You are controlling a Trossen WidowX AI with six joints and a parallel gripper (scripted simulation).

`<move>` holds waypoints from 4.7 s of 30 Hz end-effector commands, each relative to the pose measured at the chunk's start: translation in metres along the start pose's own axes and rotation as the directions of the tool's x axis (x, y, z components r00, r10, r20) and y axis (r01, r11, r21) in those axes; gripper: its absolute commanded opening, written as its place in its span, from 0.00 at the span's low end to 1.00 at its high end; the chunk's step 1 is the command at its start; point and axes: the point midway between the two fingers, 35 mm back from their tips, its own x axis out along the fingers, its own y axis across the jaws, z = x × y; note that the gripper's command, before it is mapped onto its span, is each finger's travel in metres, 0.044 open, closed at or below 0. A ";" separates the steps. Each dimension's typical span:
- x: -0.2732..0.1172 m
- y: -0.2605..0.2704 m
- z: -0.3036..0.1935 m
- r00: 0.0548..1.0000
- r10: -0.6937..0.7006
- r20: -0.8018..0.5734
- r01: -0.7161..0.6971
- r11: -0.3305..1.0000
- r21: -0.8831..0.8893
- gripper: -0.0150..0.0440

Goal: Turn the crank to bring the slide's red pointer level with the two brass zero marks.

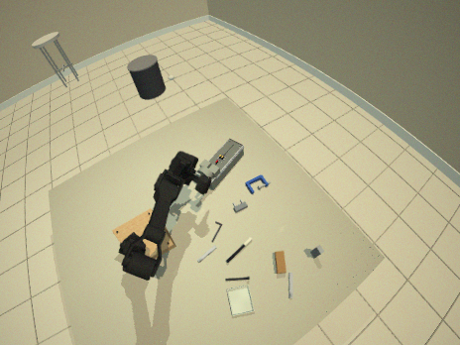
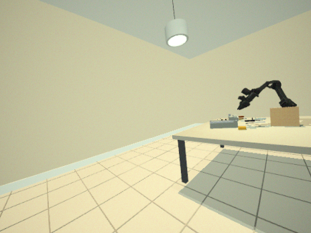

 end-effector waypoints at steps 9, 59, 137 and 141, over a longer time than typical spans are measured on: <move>0.026 0.001 -0.032 1.000 0.005 -0.009 -0.005 1.000 -0.011 1.00; 0.067 0.000 -0.074 1.000 0.003 -0.009 -0.003 1.000 -0.013 0.51; 0.095 0.042 -0.104 1.000 0.003 -0.009 -0.003 1.000 -0.013 0.25; 0.094 0.044 -0.103 1.000 0.003 -0.009 -0.003 1.000 -0.013 0.25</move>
